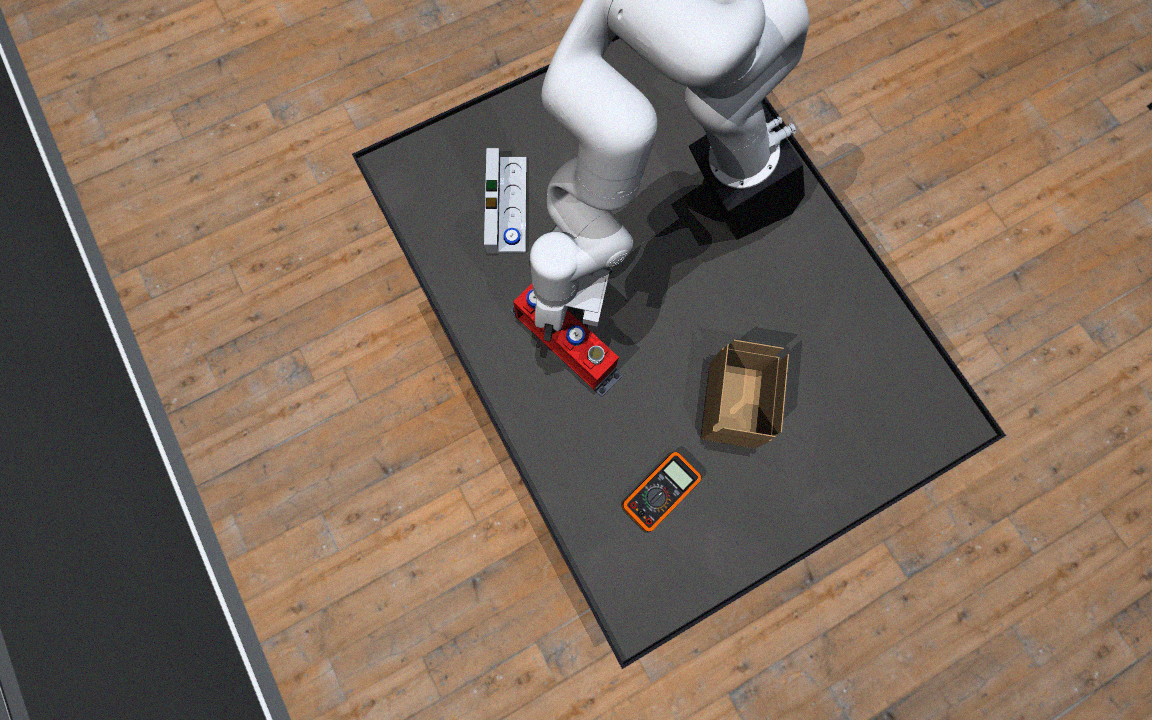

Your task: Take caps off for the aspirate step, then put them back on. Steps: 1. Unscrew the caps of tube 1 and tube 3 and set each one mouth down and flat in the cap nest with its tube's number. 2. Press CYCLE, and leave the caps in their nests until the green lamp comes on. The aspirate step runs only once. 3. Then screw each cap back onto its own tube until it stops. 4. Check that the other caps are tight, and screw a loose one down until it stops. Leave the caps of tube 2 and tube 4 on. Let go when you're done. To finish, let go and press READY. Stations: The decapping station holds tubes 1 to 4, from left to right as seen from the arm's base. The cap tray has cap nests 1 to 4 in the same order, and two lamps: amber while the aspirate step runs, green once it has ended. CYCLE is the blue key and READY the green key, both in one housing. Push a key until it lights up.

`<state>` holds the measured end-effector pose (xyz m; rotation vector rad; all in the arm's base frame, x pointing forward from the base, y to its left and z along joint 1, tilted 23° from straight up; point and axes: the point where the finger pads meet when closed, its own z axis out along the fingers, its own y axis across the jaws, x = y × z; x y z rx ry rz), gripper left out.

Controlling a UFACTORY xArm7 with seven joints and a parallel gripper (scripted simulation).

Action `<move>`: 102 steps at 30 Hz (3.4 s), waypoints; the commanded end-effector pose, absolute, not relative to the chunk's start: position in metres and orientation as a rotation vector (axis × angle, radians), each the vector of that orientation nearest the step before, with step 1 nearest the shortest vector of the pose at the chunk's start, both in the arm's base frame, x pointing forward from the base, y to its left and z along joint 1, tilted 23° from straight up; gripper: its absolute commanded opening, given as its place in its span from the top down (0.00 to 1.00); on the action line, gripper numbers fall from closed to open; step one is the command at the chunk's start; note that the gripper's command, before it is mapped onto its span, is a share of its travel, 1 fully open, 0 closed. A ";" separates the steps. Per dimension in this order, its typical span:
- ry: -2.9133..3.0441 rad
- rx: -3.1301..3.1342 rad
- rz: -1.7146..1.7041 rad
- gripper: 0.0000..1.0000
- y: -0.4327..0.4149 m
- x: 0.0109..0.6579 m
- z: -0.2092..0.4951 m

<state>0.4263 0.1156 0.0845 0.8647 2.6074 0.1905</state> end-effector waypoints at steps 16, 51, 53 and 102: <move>2.688 0.534 0.138 0.54 0.115 0.427 0.086; 1.603 2.399 0.514 0.54 0.115 0.427 0.086; 1.603 2.399 0.514 0.54 0.115 0.427 0.086; 2.670 0.630 0.157 1.00 0.115 0.427 0.086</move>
